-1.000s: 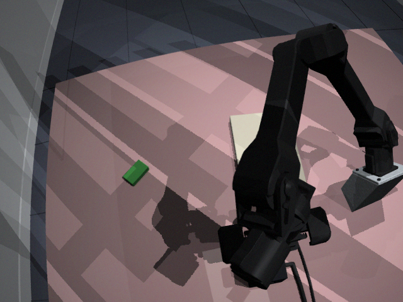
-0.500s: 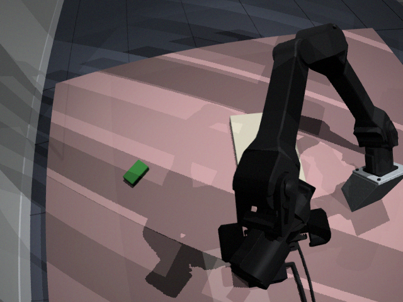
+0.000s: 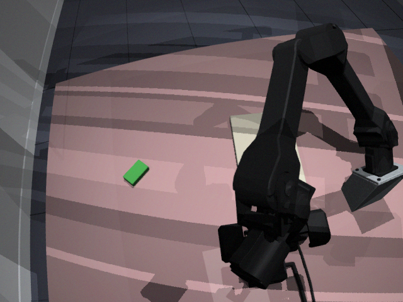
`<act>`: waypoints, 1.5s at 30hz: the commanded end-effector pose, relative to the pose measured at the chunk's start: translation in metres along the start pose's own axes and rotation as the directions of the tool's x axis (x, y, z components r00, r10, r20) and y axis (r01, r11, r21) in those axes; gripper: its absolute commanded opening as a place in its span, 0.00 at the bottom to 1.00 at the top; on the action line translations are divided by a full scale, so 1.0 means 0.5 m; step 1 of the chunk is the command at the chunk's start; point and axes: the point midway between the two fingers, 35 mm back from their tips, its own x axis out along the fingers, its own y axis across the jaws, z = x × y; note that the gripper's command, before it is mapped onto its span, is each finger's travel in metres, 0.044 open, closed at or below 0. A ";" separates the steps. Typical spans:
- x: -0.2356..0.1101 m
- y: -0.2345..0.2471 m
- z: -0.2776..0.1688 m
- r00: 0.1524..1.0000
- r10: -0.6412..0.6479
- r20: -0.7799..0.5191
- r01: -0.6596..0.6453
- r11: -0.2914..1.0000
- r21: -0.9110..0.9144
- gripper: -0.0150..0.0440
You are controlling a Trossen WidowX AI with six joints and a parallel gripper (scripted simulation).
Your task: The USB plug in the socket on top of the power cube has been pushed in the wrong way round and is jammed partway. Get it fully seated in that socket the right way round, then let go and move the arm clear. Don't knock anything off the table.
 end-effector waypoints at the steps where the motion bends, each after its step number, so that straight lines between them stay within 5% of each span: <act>1: 0.001 -0.001 -0.001 1.000 -0.004 -0.006 0.004 1.000 -0.001 0.25; 45: 0.012 -0.002 -0.006 0.999 -0.004 -0.034 0.004 1.000 0.001 0.25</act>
